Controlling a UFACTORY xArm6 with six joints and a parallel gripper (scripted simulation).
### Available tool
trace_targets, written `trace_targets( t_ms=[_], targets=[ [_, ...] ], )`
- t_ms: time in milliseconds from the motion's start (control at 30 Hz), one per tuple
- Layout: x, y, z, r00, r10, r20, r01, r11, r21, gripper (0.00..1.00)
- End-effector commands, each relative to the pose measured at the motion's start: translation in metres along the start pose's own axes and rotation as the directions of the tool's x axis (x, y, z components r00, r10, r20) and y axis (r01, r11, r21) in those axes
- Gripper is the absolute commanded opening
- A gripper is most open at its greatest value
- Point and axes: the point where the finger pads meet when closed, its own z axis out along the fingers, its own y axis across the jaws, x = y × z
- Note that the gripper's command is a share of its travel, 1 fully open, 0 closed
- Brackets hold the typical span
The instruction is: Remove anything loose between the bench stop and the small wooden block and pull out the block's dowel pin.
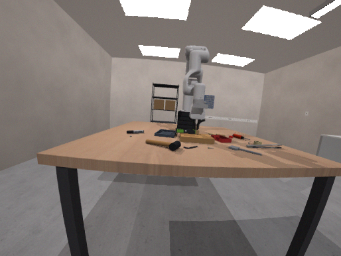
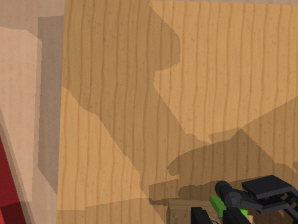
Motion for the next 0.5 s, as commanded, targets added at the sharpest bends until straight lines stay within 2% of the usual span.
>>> trace_targets(
  t_ms=[0, 467],
  targets=[
    [0.0016, -0.0001, -0.0011, 0.997, 0.072, -0.008, -0.072, 0.997, -0.009, 0.0],
    [0.0016, -0.0001, -0.0012, 0.974, 0.227, -0.009, -0.227, 0.974, -0.007, 0.0]
  ],
)
